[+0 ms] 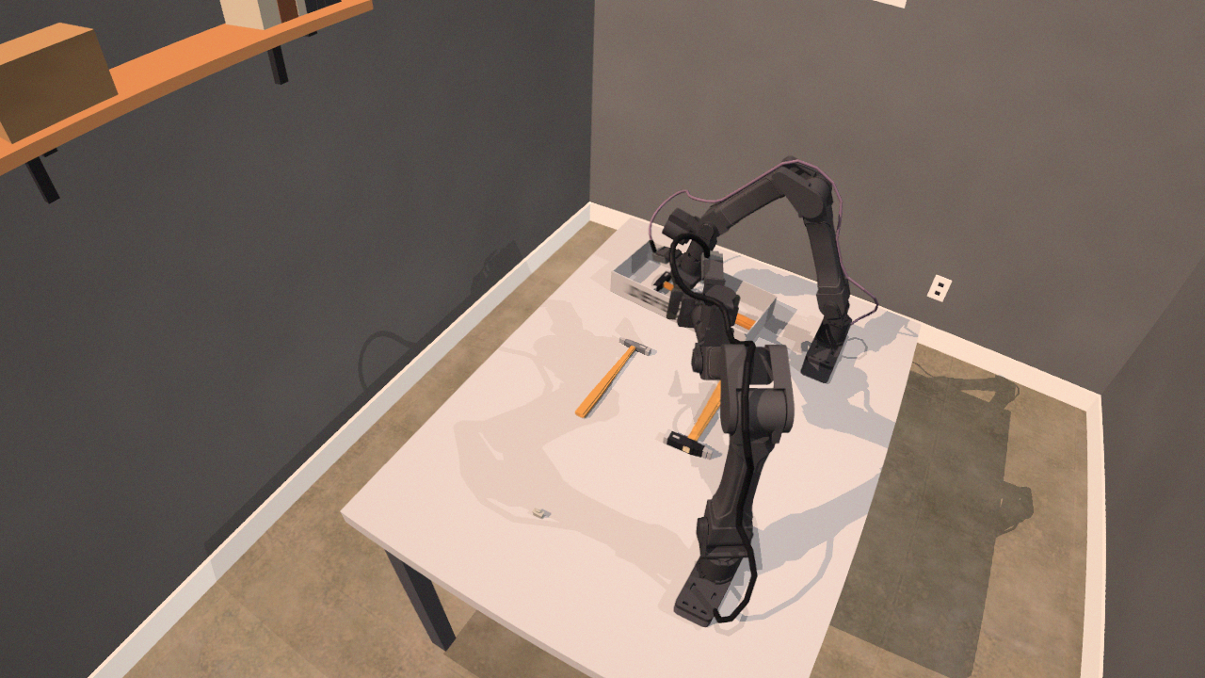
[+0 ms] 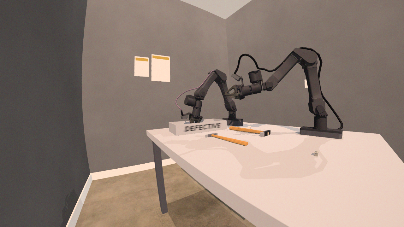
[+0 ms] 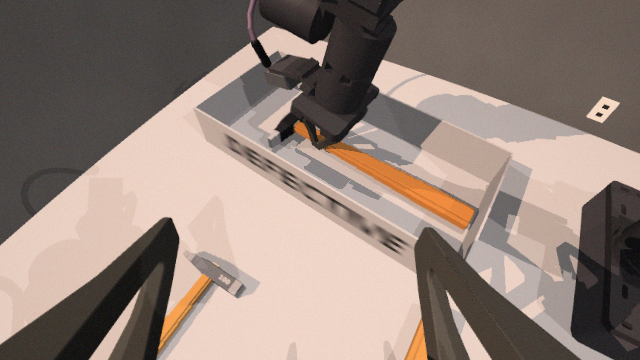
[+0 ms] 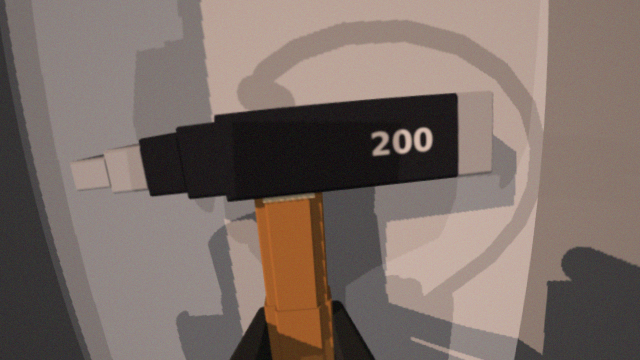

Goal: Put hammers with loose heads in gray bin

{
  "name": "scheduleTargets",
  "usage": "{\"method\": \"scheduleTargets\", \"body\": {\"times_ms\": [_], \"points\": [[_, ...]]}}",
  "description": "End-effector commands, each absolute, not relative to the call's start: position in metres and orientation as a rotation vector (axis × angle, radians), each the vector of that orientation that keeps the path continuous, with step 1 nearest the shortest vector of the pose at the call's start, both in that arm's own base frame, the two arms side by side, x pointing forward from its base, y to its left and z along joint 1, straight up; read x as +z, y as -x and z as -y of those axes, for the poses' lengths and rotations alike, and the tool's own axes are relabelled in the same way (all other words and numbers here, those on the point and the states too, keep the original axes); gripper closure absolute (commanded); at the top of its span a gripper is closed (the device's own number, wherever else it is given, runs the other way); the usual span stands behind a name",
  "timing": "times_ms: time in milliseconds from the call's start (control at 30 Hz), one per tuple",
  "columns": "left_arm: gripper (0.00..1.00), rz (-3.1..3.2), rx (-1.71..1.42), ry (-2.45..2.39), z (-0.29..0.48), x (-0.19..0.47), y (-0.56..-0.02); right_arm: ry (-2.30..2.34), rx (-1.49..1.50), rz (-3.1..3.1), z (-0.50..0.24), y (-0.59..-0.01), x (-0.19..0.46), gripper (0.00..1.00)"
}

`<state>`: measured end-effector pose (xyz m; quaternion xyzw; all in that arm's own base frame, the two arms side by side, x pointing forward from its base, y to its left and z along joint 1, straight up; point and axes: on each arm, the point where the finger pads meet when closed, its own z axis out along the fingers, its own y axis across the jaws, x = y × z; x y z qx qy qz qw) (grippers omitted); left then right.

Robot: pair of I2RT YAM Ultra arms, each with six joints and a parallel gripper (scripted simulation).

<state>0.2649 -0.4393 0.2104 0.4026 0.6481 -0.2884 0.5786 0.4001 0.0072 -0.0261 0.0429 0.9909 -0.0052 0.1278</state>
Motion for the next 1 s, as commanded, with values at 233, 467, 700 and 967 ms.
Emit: {"method": "scheduleTargets", "body": {"times_ms": [233, 467, 700, 967], "points": [[0.00, -1.476, -0.688, -0.919, 0.443, 0.231, -0.267, -0.123, -0.026, -2.820, -0.006, -0.409, -0.021, 0.88], [0.00, -1.476, -0.688, -0.919, 0.443, 0.231, -0.267, -0.123, -0.026, -2.820, -0.006, -0.407, -0.024, 0.88], [0.00, -1.476, -0.688, -0.919, 0.443, 0.231, -0.267, -0.122, -0.027, -2.831, -0.006, -0.404, -0.032, 0.88], [0.00, -1.476, -0.688, -0.919, 0.443, 0.231, -0.267, -0.122, -0.028, -2.836, -0.006, -0.403, -0.035, 0.65]]}}
